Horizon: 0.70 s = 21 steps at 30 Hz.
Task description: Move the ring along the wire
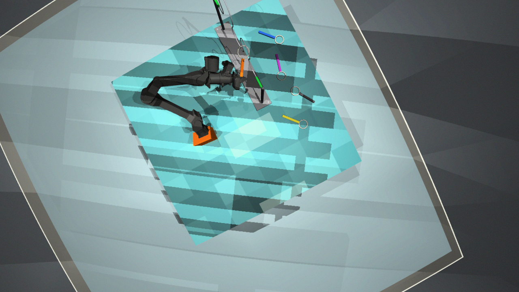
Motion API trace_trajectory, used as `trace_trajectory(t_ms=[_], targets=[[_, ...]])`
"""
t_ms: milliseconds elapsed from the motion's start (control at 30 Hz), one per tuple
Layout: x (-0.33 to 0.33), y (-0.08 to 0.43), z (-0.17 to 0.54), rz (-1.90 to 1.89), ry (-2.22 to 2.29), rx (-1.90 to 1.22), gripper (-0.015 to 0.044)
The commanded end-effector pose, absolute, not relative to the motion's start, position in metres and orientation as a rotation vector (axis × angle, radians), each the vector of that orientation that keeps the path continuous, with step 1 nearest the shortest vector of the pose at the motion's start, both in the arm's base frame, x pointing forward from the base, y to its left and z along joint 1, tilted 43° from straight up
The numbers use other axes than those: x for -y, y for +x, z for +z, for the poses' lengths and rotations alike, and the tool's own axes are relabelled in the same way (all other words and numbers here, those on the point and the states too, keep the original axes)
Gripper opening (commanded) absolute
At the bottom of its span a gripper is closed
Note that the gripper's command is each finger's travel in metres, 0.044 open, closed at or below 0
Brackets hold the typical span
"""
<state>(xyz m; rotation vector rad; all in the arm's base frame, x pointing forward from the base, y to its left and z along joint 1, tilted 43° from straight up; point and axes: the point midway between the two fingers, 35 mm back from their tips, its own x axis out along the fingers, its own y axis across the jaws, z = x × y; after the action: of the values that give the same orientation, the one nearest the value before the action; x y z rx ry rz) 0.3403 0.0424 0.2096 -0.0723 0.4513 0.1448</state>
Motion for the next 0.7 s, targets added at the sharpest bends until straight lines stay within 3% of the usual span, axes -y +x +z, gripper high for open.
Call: trace_trajectory(t_ms=[0, 667], targets=[[-0.028, 0.342, 0.215, 0.114, -0.164, -0.446, -0.0150], [0.040, 0.343, 0.247, -0.036, -0.647, -0.447, -0.0150]])
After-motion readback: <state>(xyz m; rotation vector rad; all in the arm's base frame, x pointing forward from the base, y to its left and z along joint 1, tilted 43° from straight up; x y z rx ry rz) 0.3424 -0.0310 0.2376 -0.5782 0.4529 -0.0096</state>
